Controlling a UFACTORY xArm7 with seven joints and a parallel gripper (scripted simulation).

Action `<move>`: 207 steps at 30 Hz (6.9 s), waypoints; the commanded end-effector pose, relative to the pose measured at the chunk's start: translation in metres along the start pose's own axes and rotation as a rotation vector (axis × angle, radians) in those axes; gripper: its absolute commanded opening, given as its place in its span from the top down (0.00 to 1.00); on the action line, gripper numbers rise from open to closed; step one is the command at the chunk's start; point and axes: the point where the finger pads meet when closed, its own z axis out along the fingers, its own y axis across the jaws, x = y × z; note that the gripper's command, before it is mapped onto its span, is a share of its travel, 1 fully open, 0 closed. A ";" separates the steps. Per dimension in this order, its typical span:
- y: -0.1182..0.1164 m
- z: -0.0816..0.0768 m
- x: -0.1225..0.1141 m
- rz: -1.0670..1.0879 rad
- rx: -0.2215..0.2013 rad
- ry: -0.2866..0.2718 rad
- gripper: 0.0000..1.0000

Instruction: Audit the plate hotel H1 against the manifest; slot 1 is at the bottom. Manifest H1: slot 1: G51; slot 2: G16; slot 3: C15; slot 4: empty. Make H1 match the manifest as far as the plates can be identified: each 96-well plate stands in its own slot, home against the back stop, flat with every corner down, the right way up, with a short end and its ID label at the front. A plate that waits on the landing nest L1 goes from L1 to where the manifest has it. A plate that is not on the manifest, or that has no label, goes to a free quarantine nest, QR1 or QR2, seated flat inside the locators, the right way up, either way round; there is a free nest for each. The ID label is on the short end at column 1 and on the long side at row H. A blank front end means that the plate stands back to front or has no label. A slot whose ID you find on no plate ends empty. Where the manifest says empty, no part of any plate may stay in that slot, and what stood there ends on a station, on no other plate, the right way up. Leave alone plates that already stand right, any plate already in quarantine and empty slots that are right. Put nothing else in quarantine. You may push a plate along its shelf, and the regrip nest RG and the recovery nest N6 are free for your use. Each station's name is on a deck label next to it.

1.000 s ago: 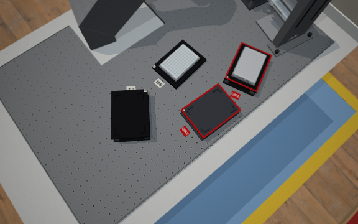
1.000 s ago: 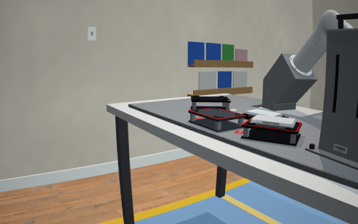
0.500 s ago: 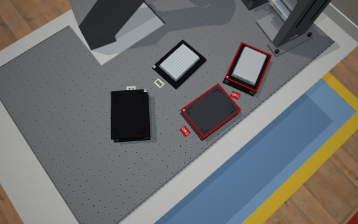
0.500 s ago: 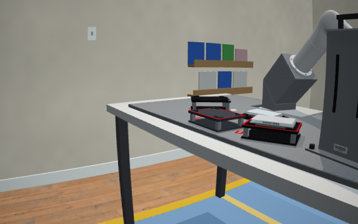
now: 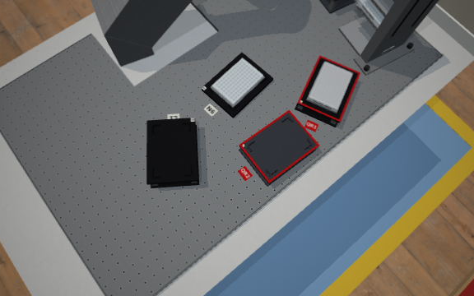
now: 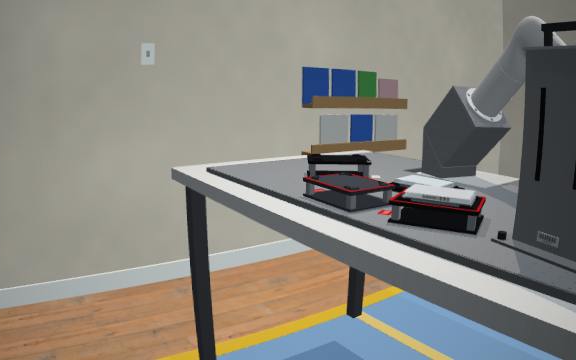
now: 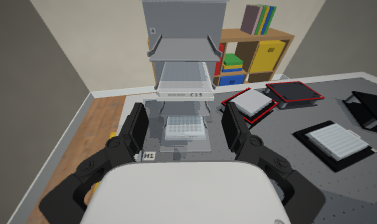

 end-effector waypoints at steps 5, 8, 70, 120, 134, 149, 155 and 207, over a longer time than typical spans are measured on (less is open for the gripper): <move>0.000 -0.012 0.001 0.002 -0.001 -0.001 0.00; 0.000 -0.017 0.001 0.002 -0.001 -0.001 0.00; 0.000 0.007 -0.005 0.003 -0.001 -0.001 1.00; 0.000 0.032 -0.005 0.003 -0.001 0.000 1.00; 0.000 0.037 -0.005 0.003 -0.001 0.000 1.00; 0.000 0.037 -0.005 0.003 -0.001 0.000 1.00; 0.000 0.029 -0.005 0.003 -0.001 0.000 1.00; 0.000 -0.048 -0.006 0.002 -0.001 -0.001 1.00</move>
